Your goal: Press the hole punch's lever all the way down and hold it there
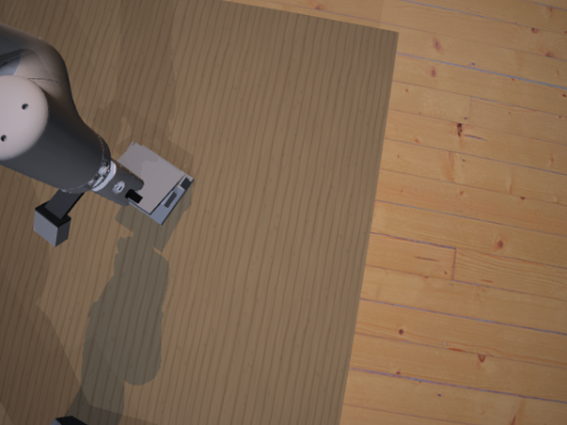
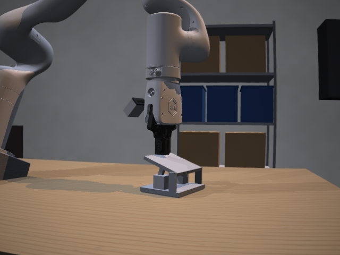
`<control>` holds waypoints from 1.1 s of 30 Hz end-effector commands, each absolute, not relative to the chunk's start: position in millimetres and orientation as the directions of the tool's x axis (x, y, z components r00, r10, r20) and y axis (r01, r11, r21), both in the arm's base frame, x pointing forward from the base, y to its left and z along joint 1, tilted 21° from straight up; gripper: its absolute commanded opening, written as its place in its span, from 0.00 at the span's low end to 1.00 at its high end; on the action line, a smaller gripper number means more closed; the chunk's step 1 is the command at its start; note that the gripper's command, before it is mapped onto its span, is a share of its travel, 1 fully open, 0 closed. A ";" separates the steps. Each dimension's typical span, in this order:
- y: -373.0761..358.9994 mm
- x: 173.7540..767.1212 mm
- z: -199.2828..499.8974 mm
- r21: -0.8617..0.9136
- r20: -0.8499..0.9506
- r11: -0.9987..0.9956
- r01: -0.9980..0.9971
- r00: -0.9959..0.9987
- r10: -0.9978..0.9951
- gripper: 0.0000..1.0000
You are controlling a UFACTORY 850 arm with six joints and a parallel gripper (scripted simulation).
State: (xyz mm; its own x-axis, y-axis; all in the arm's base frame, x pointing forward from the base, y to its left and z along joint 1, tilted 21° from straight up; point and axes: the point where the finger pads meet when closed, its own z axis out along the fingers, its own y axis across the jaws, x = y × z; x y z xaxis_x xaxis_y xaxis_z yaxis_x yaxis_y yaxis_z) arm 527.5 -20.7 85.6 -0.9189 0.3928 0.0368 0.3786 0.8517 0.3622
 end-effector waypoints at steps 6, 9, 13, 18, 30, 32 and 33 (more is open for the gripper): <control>-19.3 528.9 81.1 0.362 0.035 0.852 0.378 -0.919 0.393 0.00; -19.3 528.9 81.1 0.362 0.035 0.852 0.378 -0.919 0.393 0.00; -19.3 528.9 81.1 0.362 0.035 0.852 0.378 -0.919 0.393 0.00; -19.1 529.0 80.6 0.362 0.035 0.852 0.378 -0.919 0.393 0.00; -15.9 530.0 72.0 0.362 0.035 0.852 0.378 -0.919 0.393 0.00; -15.9 530.0 71.8 0.362 0.035 0.852 0.378 -0.919 0.393 0.00; -15.9 530.0 71.8 0.362 0.035 0.852 0.378 -0.919 0.393 0.00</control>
